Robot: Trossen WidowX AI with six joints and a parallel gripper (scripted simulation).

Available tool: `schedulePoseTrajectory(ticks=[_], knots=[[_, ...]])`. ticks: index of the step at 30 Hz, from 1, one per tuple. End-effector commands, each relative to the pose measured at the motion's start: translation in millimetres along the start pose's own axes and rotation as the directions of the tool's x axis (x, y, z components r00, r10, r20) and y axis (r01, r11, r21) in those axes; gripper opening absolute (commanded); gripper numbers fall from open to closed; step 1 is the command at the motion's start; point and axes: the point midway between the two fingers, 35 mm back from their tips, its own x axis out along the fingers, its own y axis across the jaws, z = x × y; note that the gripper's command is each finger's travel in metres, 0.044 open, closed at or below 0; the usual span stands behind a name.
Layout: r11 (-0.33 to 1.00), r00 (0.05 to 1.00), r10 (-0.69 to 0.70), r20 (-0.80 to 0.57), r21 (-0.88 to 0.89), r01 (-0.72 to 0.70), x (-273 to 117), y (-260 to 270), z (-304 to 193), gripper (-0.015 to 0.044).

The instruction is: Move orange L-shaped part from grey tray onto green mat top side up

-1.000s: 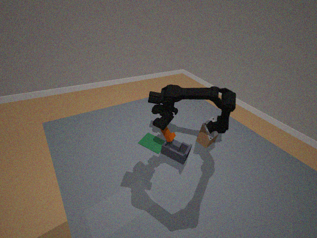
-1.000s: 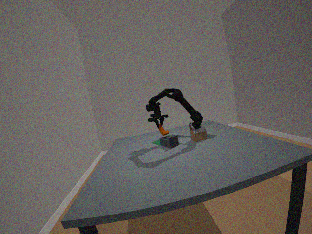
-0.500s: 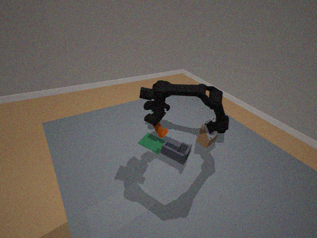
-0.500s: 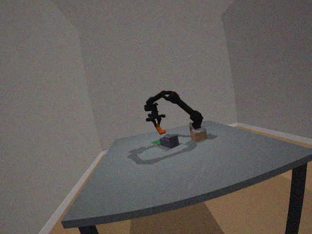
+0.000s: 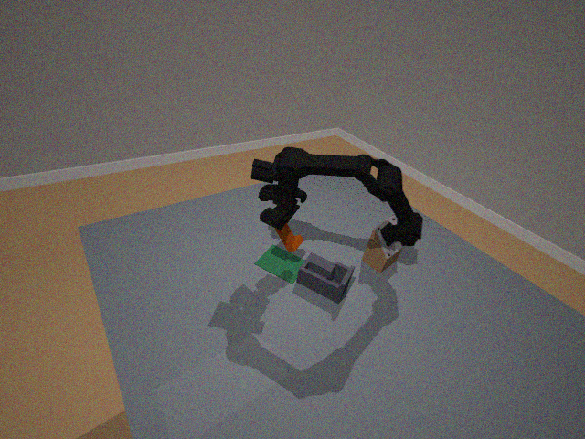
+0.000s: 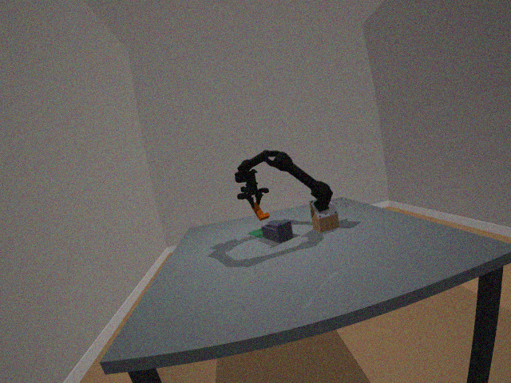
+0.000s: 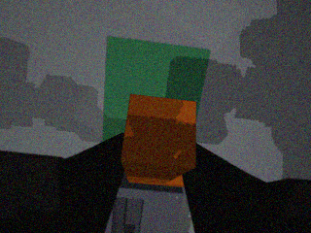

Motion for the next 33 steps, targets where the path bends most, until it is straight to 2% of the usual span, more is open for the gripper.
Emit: schedulePoseTrajectory(ticks=[1,33], knots=[[1.0,1.0,0.001,-0.004,0.005,-0.001,5.7,-0.7,-0.4,0.0],[1.0,1.0,0.002,-0.005,0.005,-0.002,56.2,-0.3,-0.8,0.0]])
